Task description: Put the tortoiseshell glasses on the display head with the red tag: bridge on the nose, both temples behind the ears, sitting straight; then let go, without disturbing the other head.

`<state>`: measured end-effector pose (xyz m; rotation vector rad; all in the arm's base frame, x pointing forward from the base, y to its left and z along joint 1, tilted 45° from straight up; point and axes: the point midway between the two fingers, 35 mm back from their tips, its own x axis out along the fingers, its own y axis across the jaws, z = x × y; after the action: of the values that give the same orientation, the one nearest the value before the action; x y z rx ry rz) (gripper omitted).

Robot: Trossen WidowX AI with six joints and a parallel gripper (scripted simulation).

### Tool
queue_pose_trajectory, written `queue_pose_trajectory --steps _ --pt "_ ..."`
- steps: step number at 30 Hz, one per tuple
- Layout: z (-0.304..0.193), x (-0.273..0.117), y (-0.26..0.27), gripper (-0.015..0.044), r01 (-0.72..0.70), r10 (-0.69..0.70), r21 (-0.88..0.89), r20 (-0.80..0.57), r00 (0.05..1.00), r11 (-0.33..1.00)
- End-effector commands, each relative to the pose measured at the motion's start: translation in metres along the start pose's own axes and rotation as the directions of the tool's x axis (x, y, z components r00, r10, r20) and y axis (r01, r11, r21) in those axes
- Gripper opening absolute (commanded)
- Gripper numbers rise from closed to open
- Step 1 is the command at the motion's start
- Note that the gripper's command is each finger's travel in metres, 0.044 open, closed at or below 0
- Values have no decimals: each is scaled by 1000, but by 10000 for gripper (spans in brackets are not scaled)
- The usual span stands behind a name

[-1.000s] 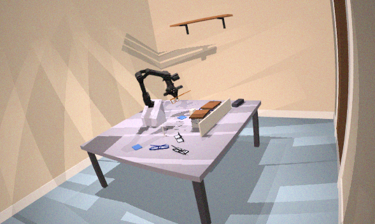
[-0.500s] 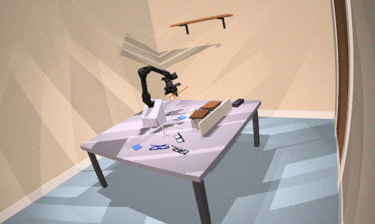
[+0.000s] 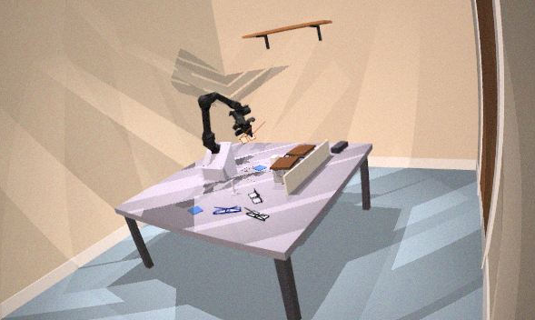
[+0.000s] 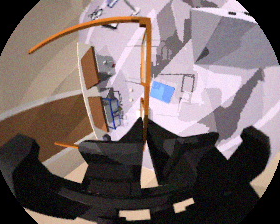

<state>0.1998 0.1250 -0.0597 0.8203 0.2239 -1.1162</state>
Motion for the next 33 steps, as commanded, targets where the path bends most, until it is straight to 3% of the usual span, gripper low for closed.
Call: queue_pose_trajectory --steps 1,21,33 --pt "0 -1 1 0 0 0 -3 -3 1000 1000" --pt "1 1 2 0 6 -6 -6 -1 1000 1000" --pt "26 28 20 0 148 -146 -76 27 989 986"
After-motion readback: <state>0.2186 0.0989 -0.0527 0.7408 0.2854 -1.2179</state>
